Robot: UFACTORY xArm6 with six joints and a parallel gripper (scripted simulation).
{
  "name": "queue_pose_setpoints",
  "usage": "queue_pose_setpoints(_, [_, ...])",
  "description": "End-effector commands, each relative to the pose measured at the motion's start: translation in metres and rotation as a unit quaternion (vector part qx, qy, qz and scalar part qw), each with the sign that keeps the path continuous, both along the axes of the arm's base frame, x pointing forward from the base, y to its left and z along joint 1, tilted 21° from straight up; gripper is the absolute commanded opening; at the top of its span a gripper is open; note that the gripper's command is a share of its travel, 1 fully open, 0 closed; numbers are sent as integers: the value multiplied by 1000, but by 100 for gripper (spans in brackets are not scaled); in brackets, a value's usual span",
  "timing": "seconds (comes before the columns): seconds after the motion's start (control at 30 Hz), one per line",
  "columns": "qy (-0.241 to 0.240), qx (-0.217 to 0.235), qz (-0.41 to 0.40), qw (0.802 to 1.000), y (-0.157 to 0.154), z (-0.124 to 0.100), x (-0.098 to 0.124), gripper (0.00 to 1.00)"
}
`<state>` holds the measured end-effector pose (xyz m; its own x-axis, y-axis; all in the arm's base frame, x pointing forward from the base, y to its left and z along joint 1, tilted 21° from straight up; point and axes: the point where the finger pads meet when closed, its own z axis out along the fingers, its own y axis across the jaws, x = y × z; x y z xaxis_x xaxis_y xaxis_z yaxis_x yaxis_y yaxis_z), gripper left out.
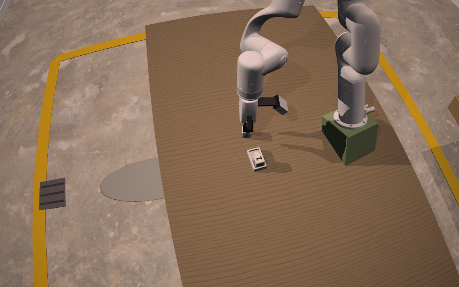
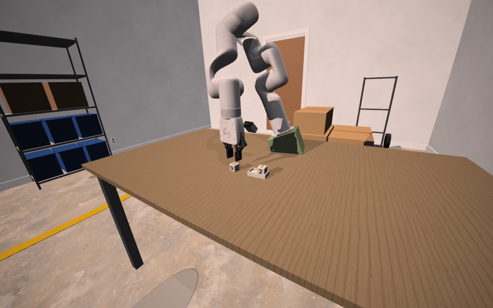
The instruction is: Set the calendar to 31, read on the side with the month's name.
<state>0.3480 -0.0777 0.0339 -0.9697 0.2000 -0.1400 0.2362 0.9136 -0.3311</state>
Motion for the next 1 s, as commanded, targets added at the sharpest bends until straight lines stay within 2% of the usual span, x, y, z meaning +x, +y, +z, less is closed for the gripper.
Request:
queue_pose_setpoints(0.0, [-2, -1, 0, 1000, -2, -6, 2, 47])
queue_pose_setpoints(0.97, [-2, -1, 0, 1000, -5, -13, 3, 47])
